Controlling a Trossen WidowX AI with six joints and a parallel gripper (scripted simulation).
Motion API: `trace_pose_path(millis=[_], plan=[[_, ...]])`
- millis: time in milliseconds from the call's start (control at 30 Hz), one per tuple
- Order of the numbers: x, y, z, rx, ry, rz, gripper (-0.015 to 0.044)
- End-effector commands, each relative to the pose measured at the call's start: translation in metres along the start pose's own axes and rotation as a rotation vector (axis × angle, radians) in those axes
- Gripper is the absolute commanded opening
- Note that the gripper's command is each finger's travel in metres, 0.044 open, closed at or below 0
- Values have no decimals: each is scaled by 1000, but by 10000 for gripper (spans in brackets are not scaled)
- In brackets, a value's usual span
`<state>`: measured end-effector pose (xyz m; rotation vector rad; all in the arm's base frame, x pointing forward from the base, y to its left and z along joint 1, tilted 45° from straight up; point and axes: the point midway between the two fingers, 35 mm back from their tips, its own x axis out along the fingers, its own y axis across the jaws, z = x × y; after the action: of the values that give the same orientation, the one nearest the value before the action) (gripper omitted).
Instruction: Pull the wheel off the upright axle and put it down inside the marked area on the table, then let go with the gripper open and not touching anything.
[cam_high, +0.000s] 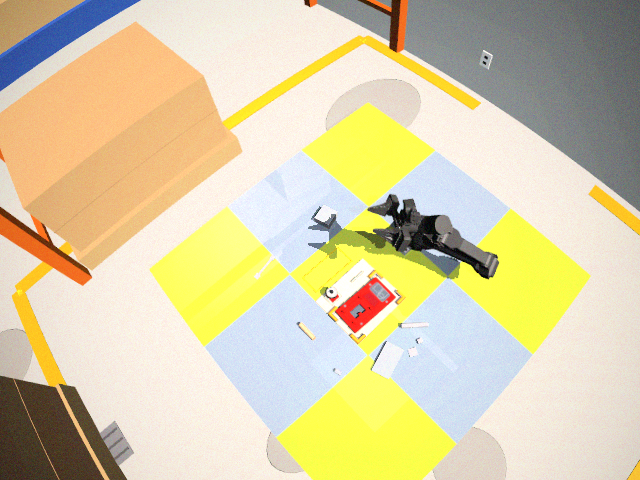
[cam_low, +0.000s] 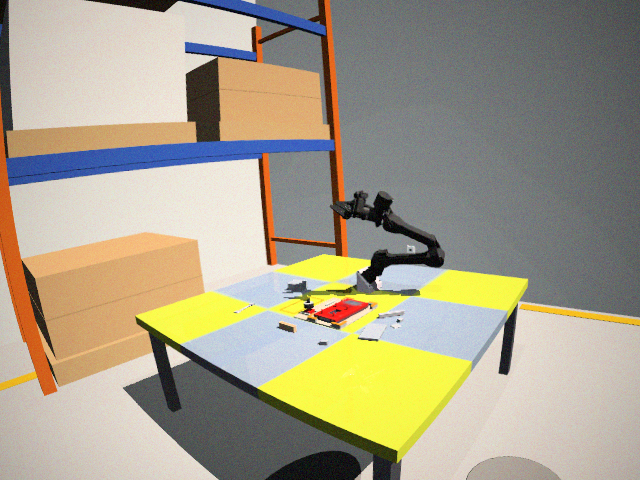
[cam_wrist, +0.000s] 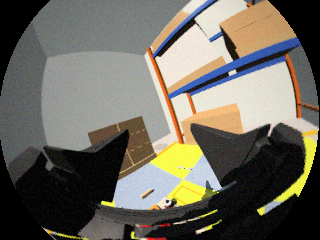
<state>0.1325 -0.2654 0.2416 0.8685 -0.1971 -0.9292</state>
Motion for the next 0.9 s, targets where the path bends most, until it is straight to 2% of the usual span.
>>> trace_pose_path(millis=[0, 100, 467, 867], plan=[[1, 0, -1, 3, 9, -2, 374], [18, 4, -14, 49, 128, -30, 300], [76, 16, -102, 220, 687, -230, 300], [92, 22, -213, 355, 1237, -579, 300]])
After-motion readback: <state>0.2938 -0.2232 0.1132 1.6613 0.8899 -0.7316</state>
